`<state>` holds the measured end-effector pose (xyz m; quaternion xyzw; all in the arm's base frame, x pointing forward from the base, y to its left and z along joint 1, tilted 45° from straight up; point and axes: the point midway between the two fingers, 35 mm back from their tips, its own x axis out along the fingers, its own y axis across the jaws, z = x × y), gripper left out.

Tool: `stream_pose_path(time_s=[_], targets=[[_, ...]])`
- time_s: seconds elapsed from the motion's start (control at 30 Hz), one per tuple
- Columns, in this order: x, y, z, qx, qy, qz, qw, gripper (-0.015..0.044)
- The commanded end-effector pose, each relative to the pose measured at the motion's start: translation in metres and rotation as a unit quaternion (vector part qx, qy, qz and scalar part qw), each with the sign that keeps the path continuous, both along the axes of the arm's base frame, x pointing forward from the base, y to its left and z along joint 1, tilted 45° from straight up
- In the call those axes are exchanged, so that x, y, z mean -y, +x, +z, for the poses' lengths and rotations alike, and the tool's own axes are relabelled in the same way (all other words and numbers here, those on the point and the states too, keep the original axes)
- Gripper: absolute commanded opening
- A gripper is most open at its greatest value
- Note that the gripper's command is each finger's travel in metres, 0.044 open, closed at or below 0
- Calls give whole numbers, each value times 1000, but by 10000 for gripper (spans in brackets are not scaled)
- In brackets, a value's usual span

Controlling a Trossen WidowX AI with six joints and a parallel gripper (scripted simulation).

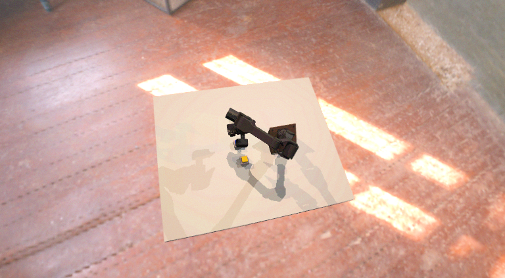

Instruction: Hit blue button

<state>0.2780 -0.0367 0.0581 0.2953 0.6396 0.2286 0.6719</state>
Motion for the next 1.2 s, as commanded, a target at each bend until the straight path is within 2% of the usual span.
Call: stream_pose_path(time_s=[0.0,0.27,0.47,0.73,0.77,1.17], targets=[[-6,-5,-27,3,3,100,995,400],[-6,-5,-27,3,3,100,995,400],[-47,-8,-70,3,5,100,995,242],[-49,-9,-71,3,5,100,995,33],[-49,-9,-71,3,5,100,995,20],[-50,-9,-72,3,5,100,995,20]])
